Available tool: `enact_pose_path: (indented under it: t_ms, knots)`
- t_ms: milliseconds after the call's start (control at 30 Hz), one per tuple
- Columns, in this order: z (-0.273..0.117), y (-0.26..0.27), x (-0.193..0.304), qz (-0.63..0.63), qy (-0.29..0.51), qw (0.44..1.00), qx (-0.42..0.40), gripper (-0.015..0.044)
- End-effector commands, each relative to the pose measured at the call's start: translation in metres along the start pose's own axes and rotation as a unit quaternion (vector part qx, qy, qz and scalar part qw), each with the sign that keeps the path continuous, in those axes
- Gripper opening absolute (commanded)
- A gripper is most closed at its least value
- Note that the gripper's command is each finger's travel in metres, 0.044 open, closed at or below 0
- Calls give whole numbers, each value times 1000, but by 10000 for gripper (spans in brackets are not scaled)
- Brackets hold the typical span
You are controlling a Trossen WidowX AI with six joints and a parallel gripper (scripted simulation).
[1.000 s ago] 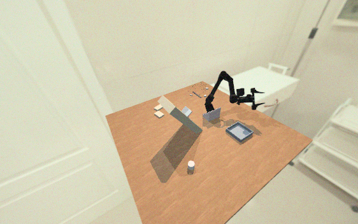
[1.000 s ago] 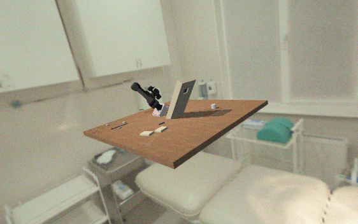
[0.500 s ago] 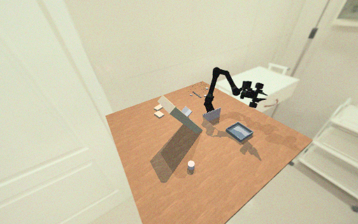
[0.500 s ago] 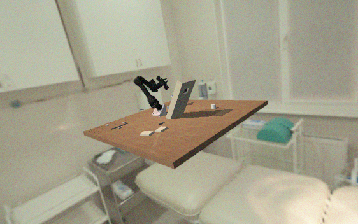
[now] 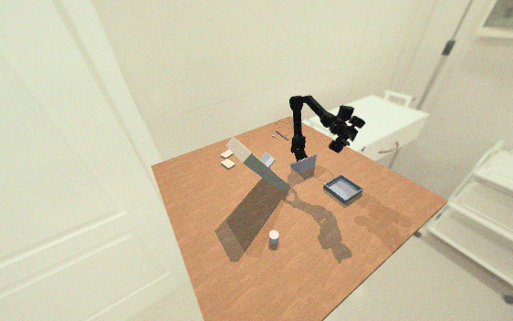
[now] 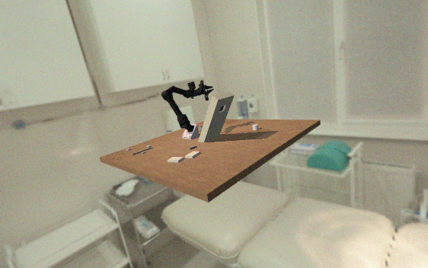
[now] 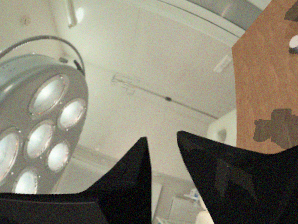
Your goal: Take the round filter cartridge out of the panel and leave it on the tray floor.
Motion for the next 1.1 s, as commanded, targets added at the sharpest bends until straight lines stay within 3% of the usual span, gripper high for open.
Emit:
enact_pose_path:
  t_ms: [0, 300, 433, 767, 1067]
  knots:
    - [14, -8, -43, -19, -39, 998, 49, 99]
    - [24, -72, -186, -99, -117, 956, 252, 99]
    - [15, -95, -224, -140, -114, 932, 315, 99]
    - [-41, -164, -325, -175, -113, 850, 484, 99]
    - [-54, -174, -339, -177, -111, 835, 509, 99]
Point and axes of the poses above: the point midway between the two fingers, 35 mm back from their tips, its own z axis out along the fingers, its own y axis across the jaws, x = y × z, the point moved 1 cm from there along -z, back along the fingers, and after that the axes turned 6 degrees about z, right-handed, at the moved point
